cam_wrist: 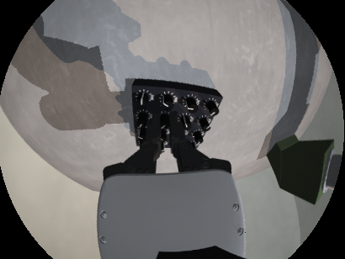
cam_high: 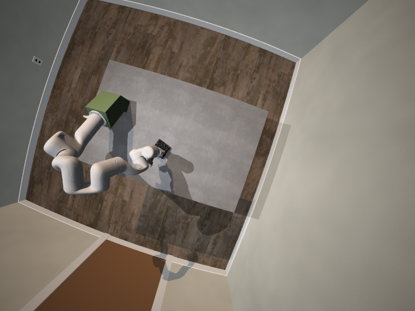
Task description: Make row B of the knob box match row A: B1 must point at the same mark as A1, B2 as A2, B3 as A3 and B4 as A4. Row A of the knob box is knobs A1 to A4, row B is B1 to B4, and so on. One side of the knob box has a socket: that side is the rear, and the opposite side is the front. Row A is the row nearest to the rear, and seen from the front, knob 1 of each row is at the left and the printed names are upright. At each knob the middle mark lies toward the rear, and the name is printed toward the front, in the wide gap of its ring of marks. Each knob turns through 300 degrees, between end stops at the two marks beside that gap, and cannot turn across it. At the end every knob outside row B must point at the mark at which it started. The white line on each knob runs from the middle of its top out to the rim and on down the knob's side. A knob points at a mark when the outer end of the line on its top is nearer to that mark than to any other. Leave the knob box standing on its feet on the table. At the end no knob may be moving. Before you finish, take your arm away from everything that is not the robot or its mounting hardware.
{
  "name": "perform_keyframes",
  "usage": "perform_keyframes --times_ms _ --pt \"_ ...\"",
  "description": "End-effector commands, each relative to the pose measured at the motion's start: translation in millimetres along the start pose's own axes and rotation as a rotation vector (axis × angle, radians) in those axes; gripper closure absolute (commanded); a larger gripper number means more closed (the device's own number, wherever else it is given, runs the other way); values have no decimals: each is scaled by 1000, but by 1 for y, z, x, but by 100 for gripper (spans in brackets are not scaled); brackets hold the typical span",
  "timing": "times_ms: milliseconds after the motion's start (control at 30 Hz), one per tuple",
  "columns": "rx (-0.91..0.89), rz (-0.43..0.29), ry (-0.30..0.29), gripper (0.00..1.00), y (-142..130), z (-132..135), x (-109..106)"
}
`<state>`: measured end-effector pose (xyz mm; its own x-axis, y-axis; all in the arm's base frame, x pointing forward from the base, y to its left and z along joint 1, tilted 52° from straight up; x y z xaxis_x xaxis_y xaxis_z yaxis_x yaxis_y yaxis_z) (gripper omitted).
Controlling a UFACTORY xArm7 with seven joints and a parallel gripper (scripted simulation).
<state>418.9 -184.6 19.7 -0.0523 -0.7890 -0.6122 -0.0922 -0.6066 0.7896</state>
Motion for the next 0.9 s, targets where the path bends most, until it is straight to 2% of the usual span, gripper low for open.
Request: perform_keyframes --times_ms 0,533,567,867 --pt "-58 -3 1 92 -1 -1 -1" --pt "-72 -3 1 92 -1 -1 -1" --pt "-72 -3 1 81 -1 -1 -1" --pt "-72 -3 1 81 -1 -1 -1"
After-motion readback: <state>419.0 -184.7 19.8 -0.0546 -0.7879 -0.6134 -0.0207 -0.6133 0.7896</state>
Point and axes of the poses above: the point where the finger pads meet when closed, its own x axis out along the fingers, its own z axis across the jaws, y = z × x, the point moved 5 cm from there along -x, back along the fingers, and after that the axes turned 9 degrees about -x, right-handed, at the moved point
